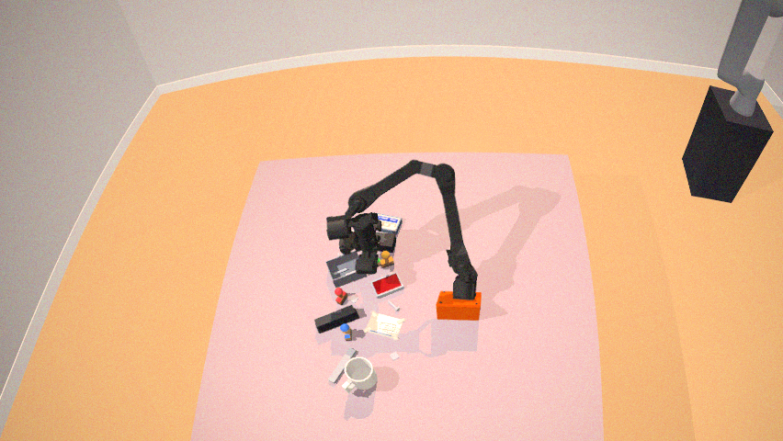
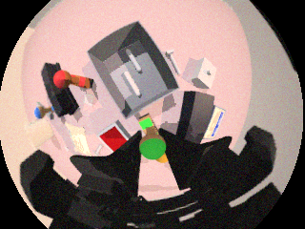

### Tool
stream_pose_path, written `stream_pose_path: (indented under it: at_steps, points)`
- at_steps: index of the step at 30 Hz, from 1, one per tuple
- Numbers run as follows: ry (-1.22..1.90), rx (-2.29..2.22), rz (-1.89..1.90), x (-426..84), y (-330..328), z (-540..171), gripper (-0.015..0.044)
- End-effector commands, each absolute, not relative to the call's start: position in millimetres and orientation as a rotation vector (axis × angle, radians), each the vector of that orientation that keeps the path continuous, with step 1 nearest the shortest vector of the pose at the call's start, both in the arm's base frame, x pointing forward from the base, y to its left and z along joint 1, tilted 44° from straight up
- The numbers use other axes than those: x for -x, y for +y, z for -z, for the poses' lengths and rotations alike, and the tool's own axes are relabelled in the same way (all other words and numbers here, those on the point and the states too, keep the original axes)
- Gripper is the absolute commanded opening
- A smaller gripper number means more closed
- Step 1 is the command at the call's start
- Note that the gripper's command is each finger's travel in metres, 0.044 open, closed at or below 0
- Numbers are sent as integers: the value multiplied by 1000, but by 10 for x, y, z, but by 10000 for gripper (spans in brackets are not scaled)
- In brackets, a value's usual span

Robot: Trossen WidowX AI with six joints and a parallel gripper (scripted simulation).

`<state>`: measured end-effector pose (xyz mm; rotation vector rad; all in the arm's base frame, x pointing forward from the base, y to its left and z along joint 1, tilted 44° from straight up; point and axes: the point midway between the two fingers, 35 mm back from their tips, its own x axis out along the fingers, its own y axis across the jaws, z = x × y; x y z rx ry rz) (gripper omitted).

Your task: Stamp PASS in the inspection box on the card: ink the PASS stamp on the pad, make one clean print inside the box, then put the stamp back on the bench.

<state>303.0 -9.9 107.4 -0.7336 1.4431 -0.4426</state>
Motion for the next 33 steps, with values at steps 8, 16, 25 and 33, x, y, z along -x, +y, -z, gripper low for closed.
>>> stream_pose_path:
  at_steps: [8,16,25,33]
  points:
    - [1438,723,441,-3042,-43,-1122,0]
    - [1439,723,440,-3039,-15,-1150,0]
    - [1439,722,439,-3034,15,-1181,0]
    - [1440,722,439,-3030,42,-1209,0]
